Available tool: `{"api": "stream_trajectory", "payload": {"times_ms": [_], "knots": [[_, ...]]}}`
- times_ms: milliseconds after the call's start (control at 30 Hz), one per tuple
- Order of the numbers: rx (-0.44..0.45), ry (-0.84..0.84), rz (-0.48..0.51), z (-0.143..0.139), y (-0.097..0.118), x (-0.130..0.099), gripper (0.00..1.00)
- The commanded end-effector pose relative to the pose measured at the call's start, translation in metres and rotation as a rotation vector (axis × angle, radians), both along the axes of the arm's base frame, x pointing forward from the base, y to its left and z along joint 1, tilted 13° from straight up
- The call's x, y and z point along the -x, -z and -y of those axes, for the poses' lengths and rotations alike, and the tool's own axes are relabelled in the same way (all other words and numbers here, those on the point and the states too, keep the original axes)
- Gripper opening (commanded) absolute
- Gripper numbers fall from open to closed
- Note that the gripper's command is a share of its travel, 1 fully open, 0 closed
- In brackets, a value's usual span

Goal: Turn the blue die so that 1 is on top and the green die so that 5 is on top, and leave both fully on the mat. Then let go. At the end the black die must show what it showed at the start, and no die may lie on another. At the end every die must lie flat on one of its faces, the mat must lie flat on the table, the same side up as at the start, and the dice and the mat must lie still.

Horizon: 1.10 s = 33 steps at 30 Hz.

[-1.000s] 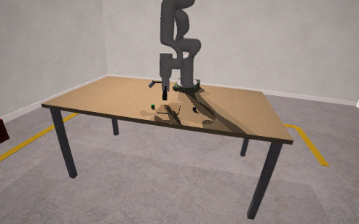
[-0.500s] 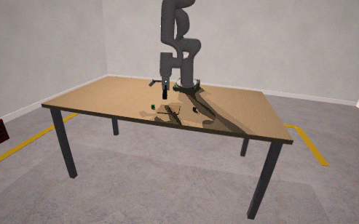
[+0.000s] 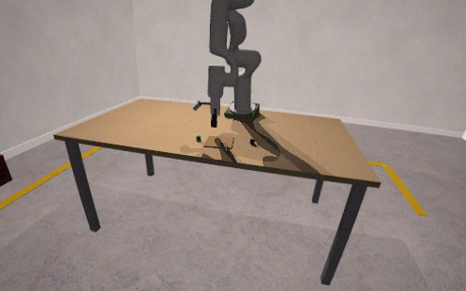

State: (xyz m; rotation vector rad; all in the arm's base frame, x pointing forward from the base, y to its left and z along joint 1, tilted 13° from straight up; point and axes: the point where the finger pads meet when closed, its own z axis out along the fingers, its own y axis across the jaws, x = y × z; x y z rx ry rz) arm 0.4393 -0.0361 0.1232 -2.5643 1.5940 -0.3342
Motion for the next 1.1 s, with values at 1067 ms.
{"api": "stream_trajectory", "payload": {"times_ms": [1067], "knots": [[-0.028,-0.007,-0.013,0.000,-0.052,0.011,0.15]]}}
